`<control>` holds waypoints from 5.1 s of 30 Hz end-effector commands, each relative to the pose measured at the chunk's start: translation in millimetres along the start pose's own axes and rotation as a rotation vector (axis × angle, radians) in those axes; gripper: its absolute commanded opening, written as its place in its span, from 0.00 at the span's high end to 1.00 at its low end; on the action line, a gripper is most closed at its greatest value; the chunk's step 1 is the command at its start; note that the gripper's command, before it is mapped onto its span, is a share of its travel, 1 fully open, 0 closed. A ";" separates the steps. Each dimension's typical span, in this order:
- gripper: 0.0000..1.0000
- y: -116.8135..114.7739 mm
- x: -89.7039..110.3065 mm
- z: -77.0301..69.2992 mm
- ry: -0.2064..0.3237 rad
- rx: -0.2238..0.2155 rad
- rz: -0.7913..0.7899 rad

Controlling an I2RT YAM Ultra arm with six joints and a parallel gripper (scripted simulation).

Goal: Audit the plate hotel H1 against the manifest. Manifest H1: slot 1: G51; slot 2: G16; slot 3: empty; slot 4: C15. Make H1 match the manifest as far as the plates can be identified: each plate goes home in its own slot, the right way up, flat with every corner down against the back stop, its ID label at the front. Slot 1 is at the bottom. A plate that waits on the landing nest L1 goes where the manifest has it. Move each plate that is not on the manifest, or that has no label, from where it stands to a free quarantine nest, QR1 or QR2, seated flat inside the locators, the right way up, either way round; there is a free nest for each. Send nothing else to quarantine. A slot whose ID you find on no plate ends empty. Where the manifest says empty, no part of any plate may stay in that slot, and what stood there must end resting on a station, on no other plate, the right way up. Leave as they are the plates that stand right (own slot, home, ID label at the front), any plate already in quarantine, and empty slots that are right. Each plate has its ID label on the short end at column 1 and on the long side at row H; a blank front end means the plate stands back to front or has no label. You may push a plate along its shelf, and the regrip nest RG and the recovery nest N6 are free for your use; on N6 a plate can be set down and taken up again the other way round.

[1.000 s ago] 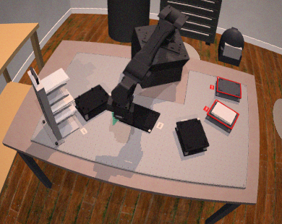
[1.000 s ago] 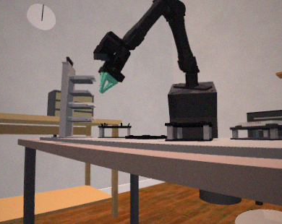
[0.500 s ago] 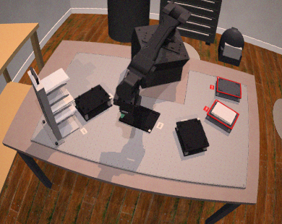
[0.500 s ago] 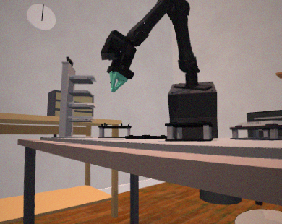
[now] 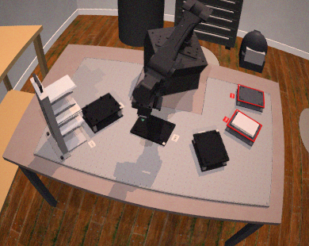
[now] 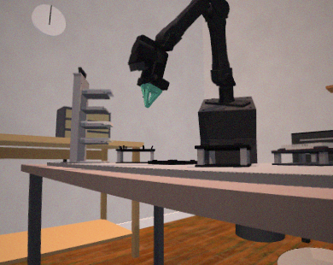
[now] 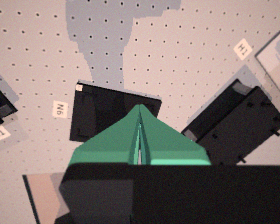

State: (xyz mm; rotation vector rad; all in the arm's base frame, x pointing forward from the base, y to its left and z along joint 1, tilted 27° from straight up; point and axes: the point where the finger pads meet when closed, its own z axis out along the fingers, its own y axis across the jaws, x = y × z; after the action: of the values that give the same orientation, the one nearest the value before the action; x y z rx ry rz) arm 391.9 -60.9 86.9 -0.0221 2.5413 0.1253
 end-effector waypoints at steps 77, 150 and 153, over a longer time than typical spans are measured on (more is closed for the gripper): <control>1.00 -39.0 77.2 -58.3 0.042 -0.064 0.200; 1.00 -118.6 93.4 -50.2 -0.531 0.220 0.704; 1.00 -124.9 95.5 -49.6 -0.530 0.220 0.704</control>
State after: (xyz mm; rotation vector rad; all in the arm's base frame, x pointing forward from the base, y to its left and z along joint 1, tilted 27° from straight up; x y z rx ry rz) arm 284.8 -178.4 50.4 0.9238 1.9550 0.1196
